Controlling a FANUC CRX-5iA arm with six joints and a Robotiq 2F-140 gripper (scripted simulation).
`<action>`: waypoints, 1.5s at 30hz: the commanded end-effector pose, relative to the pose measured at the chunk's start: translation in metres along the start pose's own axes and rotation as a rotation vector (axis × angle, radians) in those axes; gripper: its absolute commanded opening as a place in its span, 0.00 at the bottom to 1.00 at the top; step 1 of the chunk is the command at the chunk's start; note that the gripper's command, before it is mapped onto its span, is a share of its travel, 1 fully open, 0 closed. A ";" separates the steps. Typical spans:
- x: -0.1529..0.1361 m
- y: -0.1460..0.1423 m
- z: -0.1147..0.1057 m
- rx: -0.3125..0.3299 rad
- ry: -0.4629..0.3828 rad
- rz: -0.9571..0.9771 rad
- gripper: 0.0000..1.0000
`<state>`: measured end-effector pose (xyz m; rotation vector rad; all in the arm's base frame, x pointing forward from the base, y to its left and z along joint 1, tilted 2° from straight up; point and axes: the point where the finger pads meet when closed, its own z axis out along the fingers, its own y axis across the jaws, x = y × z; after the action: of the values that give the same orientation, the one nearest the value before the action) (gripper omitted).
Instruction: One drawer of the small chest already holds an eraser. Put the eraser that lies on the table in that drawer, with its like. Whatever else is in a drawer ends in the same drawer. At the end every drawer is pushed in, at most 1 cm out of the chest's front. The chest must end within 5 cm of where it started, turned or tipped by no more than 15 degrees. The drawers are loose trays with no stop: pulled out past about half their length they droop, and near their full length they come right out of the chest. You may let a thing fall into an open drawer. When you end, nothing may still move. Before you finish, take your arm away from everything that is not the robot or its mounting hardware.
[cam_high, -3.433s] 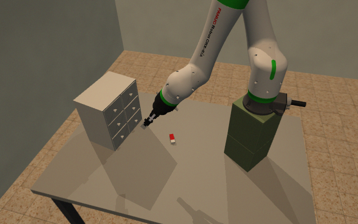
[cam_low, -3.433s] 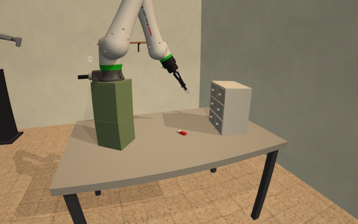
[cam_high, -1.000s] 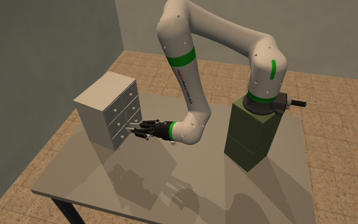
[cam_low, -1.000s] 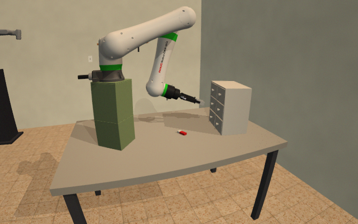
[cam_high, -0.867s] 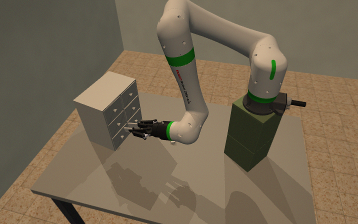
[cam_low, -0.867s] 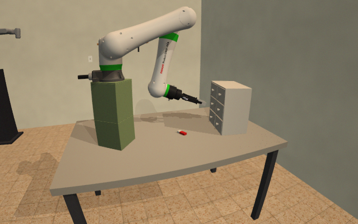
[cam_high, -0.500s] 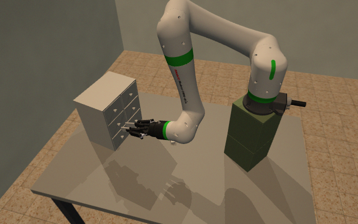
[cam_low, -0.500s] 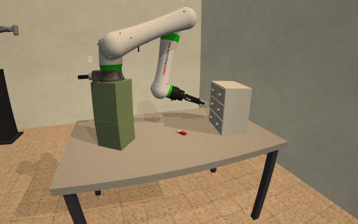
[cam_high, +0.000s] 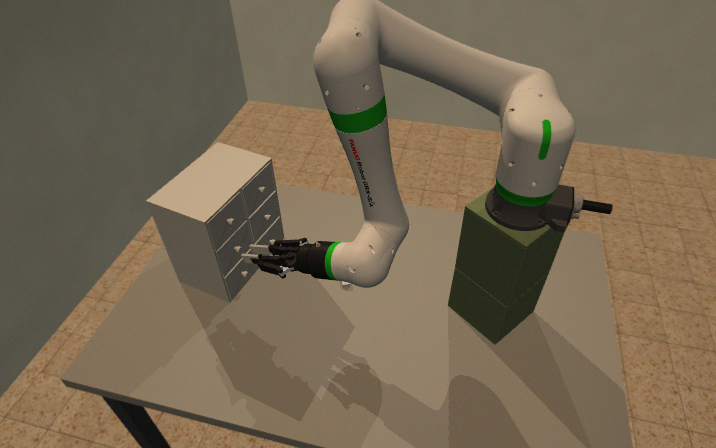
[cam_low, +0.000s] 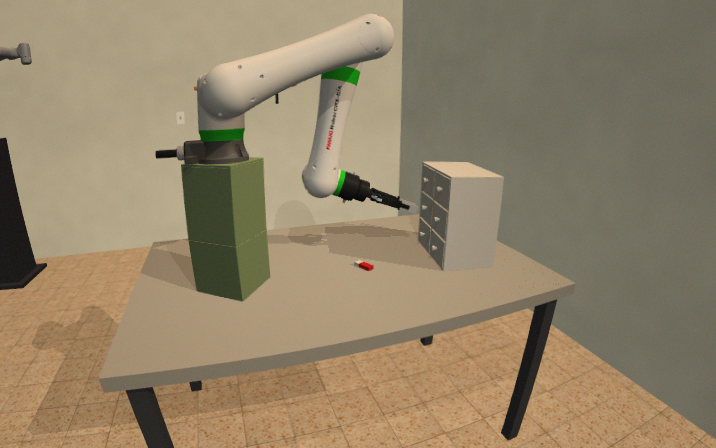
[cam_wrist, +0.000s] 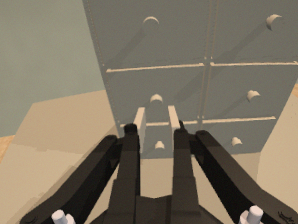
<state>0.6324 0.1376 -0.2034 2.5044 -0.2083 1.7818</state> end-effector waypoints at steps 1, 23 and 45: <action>0.000 0.000 0.000 0.000 0.000 0.000 0.20; 0.003 0.000 0.007 0.000 0.000 0.000 0.20; 0.012 0.000 0.032 0.000 0.000 0.000 0.20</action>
<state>0.6661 0.1327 -0.2029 2.5043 -0.2083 1.7819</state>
